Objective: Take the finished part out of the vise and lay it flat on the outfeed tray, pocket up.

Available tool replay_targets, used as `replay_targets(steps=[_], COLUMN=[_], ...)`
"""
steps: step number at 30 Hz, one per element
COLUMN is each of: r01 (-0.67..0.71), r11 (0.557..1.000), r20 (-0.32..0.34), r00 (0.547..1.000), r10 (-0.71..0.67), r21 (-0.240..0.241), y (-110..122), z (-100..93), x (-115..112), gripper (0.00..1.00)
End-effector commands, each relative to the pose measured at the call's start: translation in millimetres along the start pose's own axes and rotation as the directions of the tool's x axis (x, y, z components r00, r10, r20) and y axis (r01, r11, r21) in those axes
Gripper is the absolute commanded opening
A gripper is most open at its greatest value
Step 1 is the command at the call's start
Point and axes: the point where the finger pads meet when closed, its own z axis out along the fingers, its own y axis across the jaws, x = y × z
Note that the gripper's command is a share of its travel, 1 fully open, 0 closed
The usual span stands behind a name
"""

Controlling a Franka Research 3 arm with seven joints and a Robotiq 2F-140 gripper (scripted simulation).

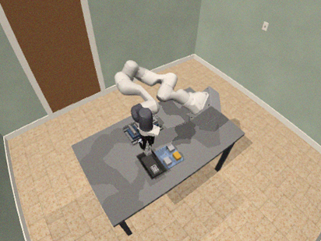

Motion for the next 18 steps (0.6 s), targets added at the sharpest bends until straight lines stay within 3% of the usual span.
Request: replay_targets(steps=[1, 18], r01=[-0.008, -0.015], r11=[1.0, 1.0], r20=[-0.005, -0.005], r00=[1.0, 1.0], r10=[0.008, 0.015], r21=[0.0, 0.0], y=[0.4, 0.9], z=[-1.7, -3.1], x=[2.3, 3.8], gripper=[0.0, 0.0])
